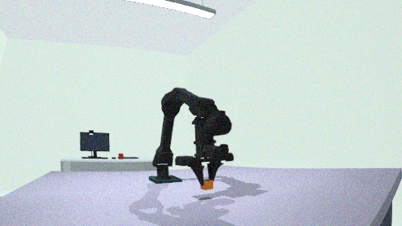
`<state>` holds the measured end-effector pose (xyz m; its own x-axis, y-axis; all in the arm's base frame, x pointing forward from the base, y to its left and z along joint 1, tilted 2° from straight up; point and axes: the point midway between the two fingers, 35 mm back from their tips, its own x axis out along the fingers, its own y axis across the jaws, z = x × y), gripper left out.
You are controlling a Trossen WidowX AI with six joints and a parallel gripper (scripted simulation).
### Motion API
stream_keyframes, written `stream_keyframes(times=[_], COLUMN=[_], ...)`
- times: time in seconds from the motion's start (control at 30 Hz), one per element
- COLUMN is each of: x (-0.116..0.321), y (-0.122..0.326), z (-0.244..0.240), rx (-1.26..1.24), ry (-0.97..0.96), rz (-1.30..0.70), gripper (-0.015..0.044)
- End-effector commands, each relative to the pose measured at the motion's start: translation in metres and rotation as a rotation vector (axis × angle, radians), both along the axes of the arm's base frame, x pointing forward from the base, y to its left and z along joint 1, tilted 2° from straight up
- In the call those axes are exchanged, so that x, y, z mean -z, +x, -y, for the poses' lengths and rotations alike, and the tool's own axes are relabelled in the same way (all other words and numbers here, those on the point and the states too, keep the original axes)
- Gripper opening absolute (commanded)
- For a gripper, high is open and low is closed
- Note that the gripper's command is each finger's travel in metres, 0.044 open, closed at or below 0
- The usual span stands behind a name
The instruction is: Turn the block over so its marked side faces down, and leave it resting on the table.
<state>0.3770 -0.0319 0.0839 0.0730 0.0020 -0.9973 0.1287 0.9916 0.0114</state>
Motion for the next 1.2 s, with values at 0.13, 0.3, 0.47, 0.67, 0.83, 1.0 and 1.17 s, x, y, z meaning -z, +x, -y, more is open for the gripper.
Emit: stream_keyframes(times=[0.13,0.3,0.47,0.67,0.83,1.0,1.17], x=[0.0001,0.0028,0.0049,0.0065,0.0073,0.0075,0.0072], y=[0.0006,0.0018,0.0023,0.0017,0.0003,-0.0021,-0.0049], z=[0.0007,0.0008,0.0007,0.0006,0.0005,0.0002,0.0], rx=[0.004,0.004,0.004,0.005,0.006,0.008,0.009], ry=[-0.013,-0.023,-0.033,-0.045,-0.054,-0.063,-0.071], rz=[0.062,0.135,0.209,0.297,0.37,0.444,0.507], gripper=[0.0,0.0,0.0,0.0,0.0,0.0,0.0])
